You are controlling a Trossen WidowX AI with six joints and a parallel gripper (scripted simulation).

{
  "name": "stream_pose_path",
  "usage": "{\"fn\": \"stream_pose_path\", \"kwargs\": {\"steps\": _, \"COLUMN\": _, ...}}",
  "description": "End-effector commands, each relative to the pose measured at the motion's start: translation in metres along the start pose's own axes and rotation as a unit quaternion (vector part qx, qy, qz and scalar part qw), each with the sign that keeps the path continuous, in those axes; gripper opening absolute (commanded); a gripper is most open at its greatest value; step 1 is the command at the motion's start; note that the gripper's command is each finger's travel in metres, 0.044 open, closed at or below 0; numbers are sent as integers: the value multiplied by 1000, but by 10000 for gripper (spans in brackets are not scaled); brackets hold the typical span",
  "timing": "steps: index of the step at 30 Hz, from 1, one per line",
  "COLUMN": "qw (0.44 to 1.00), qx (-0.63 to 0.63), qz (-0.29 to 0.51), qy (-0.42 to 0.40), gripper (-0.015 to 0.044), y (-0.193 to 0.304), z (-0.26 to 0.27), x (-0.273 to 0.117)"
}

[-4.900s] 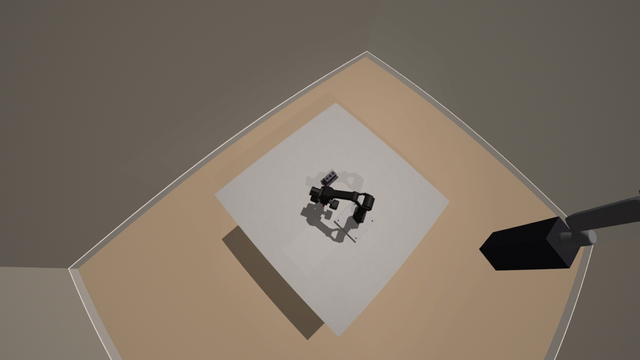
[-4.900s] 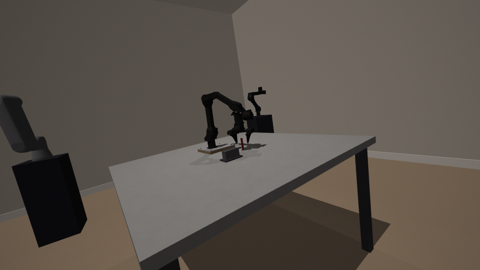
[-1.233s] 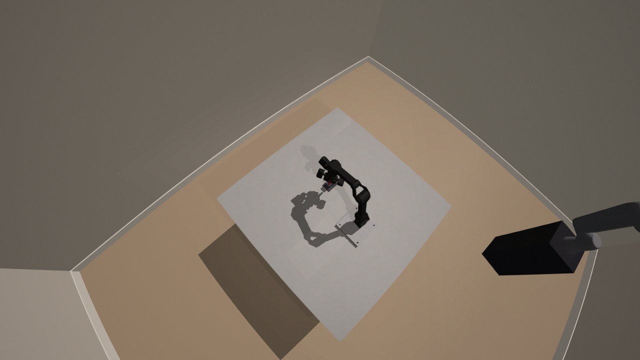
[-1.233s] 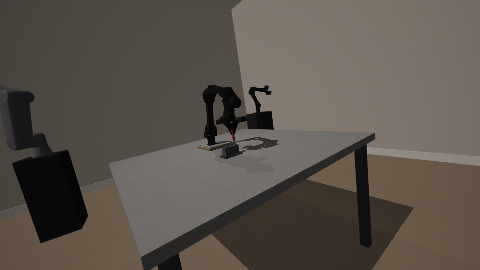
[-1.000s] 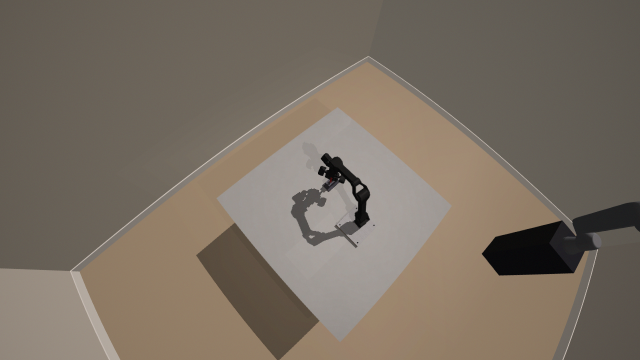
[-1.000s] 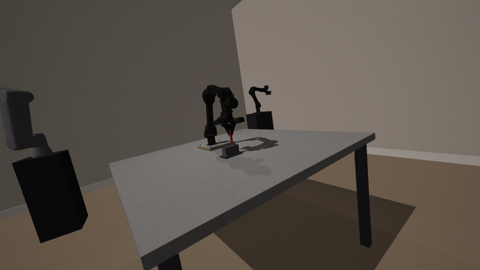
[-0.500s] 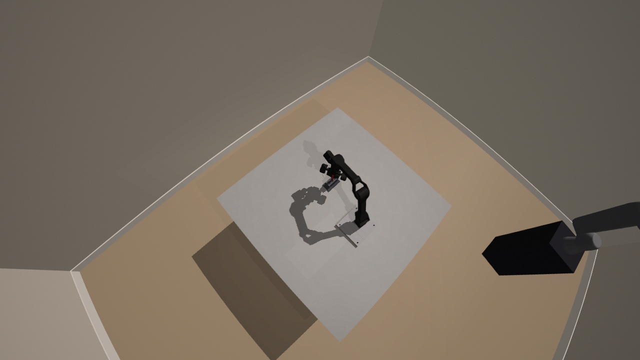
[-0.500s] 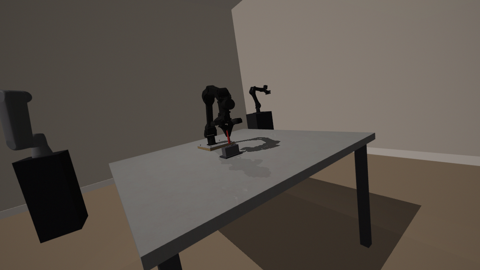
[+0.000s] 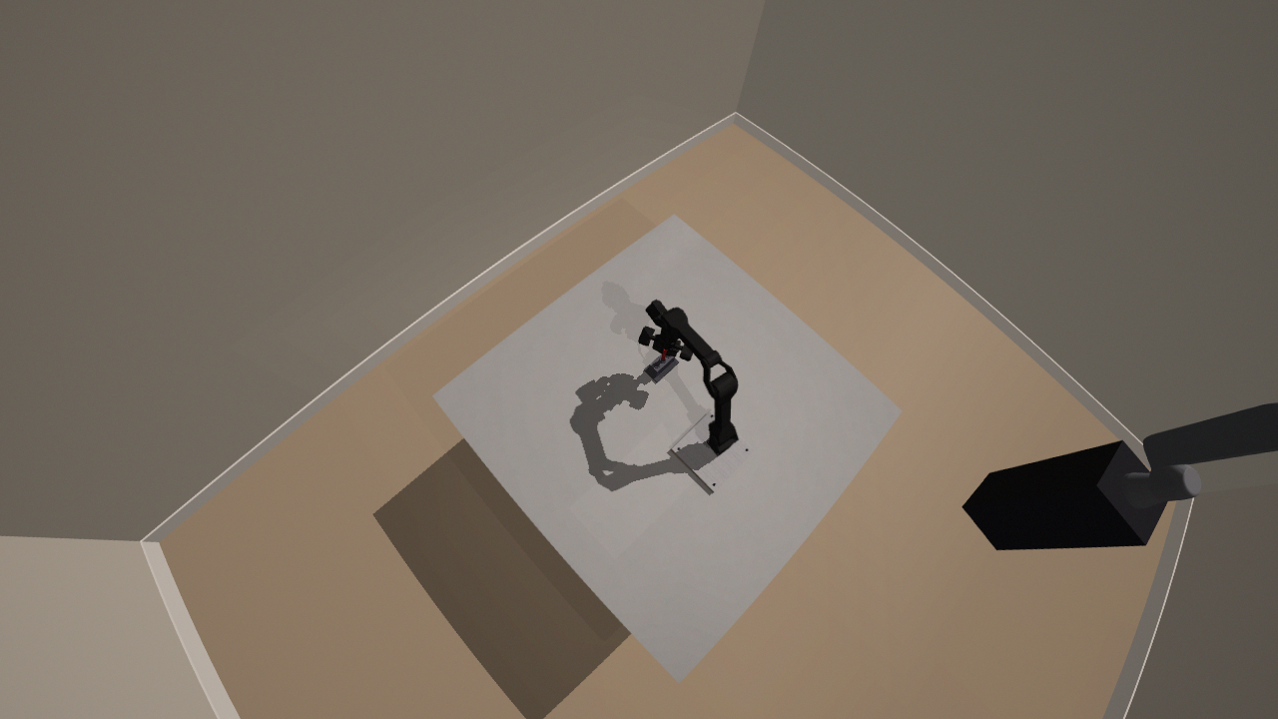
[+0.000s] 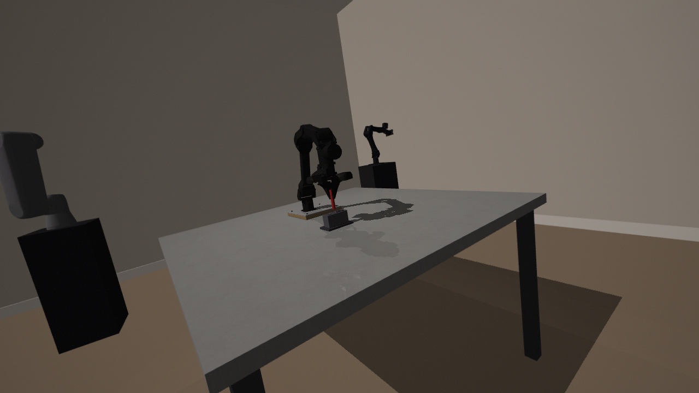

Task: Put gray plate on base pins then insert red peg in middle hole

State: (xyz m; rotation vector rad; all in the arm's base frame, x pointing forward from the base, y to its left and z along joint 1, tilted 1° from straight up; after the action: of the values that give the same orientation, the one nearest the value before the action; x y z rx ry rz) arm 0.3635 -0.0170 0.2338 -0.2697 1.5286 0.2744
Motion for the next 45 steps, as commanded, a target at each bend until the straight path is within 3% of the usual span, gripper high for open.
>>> {"fn": "stream_pose_path", "kwargs": {"steps": 1, "qw": 1000, "qx": -1, "qz": 3, "qy": 0, "gripper": 0, "y": 1, "z": 1, "x": 0}}
{"fn": "stream_pose_path", "kwargs": {"steps": 32, "qw": 1000, "qx": -1, "qz": 0, "qy": 0, "gripper": 0, "y": 0, "z": 1, "x": 0}}
{"fn": "stream_pose_path", "kwargs": {"steps": 45, "qw": 1000, "qx": -1, "qz": 3, "qy": 0, "gripper": 0, "y": 1, "z": 1, "x": 17}}
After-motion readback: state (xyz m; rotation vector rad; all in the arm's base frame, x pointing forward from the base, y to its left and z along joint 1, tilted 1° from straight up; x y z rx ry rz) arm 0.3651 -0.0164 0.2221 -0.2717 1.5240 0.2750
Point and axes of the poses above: the point midway between the two fingers, 35 mm back from their tips, its own x axis out along the fingers, its own z axis across the jaws, y = z × x, the point moved 10 cm from there along -x, back along the fingers, and after that the axes turned 14 degrees about x, right-handed, at the moved point
